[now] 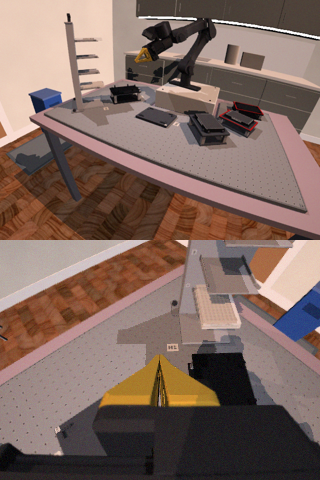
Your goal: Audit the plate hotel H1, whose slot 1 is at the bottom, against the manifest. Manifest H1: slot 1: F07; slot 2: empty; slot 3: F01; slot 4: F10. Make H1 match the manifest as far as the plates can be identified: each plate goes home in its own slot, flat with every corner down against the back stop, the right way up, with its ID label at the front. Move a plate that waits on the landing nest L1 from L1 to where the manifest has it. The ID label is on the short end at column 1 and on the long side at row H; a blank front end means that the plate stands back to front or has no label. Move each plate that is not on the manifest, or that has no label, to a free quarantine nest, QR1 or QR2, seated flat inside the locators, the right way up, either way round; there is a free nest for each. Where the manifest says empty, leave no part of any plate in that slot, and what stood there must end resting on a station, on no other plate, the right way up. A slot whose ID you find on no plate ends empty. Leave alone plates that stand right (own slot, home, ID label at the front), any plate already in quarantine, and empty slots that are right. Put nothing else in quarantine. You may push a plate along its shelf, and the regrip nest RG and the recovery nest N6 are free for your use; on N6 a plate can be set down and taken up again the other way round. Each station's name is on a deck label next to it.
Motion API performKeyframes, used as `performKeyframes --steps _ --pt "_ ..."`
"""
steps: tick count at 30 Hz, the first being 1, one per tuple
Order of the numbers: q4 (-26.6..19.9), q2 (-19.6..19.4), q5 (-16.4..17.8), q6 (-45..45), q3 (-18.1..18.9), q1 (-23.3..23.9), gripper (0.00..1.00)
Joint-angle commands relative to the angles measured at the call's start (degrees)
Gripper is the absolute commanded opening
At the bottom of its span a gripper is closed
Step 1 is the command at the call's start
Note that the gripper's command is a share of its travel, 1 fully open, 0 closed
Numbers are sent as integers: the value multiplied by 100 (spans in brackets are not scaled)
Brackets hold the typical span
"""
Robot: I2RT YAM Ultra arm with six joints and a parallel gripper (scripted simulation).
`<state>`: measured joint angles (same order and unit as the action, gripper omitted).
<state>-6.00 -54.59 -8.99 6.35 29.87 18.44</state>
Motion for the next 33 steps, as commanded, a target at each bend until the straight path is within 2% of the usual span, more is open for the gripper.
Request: performKeyframes --steps 1,10,12,27,29,33 --pt "78 -1 380 -244 27 296 0" --pt "195 -159 1202 -724 78 1247 0" --pt "195 -159 1202 -724 78 1247 0" --pt "213 -451 2514 -1516 220 2771 0" --pt "213 -451 2514 -1516 220 2771 0" --pt "215 -592 2831 -1723 296 3145 0"
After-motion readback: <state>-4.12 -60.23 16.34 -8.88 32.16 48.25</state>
